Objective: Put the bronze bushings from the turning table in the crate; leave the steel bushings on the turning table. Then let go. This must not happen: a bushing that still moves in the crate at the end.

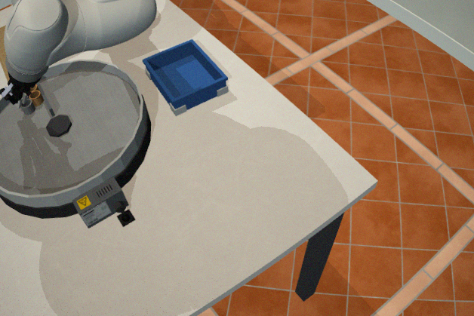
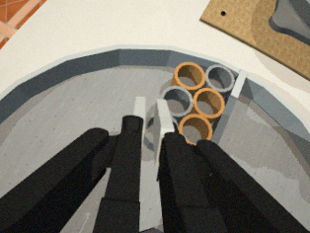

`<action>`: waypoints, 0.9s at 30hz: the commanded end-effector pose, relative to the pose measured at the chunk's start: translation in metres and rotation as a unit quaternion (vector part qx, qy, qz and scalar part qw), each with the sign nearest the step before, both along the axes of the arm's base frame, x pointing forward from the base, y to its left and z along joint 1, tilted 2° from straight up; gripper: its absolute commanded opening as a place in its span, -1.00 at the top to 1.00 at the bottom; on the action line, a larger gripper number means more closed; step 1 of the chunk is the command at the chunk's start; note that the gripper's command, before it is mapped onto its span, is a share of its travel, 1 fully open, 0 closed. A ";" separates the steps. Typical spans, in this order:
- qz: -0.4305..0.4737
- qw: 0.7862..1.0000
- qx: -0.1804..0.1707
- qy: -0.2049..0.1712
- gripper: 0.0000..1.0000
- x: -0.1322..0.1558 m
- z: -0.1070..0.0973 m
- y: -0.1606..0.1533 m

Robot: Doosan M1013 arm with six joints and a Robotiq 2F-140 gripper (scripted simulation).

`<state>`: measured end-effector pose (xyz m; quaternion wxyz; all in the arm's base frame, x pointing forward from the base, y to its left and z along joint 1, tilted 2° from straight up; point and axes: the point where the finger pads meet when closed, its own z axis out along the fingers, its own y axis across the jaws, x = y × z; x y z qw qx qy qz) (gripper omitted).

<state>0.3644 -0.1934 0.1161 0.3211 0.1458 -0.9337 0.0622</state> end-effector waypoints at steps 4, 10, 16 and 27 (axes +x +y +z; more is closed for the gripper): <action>0.000 1.000 0.000 0.000 0.87 0.000 -0.005 0.000; 0.000 1.000 0.000 0.000 0.87 0.000 -0.011 0.000; 0.000 1.000 0.000 0.000 0.87 0.000 -0.011 0.000; 0.000 1.000 0.000 0.000 0.87 0.000 -0.011 0.000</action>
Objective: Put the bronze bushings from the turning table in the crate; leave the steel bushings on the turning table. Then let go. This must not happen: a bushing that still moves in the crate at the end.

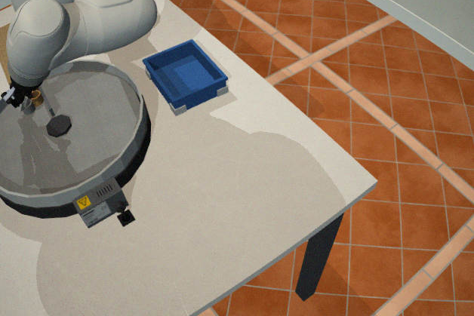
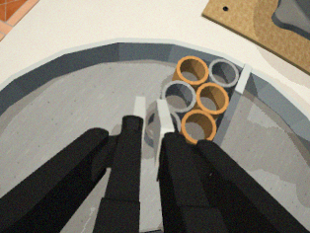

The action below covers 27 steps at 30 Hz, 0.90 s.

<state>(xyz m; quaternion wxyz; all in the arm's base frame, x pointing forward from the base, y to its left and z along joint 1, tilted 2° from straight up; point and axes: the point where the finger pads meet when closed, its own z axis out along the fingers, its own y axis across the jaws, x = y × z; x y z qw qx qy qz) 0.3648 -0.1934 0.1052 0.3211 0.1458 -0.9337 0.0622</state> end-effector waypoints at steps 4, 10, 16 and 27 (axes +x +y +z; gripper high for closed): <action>0.000 1.000 0.000 0.000 0.87 0.000 0.000 0.000; 0.000 1.000 0.000 0.000 0.87 0.000 0.000 0.000; 0.000 1.000 0.000 0.000 0.87 0.000 0.000 0.000; 0.000 1.000 0.000 0.000 1.00 0.000 0.000 0.000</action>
